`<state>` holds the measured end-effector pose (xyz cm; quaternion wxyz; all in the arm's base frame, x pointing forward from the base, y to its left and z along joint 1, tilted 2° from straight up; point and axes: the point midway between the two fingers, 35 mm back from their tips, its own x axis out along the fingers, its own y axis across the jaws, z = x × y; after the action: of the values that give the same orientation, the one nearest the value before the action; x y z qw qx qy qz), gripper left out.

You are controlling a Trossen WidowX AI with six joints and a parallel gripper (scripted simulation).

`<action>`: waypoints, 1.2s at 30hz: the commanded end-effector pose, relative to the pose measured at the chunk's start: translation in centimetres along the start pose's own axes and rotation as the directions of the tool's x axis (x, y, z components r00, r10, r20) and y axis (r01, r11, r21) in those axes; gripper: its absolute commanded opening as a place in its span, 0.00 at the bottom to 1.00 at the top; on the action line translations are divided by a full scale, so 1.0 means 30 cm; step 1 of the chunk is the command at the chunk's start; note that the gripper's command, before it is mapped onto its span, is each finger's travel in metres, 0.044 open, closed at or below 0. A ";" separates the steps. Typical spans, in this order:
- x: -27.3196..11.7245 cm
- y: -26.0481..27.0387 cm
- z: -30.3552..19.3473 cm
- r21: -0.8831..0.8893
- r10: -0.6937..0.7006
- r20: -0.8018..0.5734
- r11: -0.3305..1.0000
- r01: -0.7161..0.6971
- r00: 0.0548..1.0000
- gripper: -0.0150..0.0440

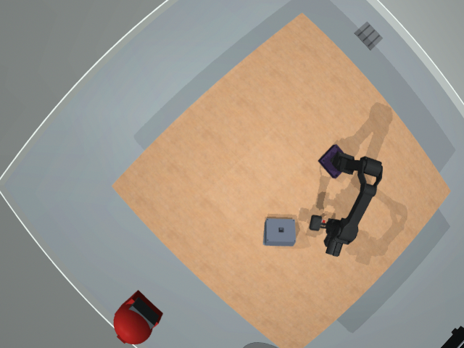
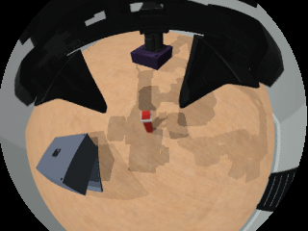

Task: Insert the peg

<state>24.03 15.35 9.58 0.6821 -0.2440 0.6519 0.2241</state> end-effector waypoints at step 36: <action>0.206 0.009 0.000 -0.009 0.008 -0.008 1.000 -0.008 1.000 1.00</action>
<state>24.54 15.66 4.51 0.6853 -0.2444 0.6473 0.2271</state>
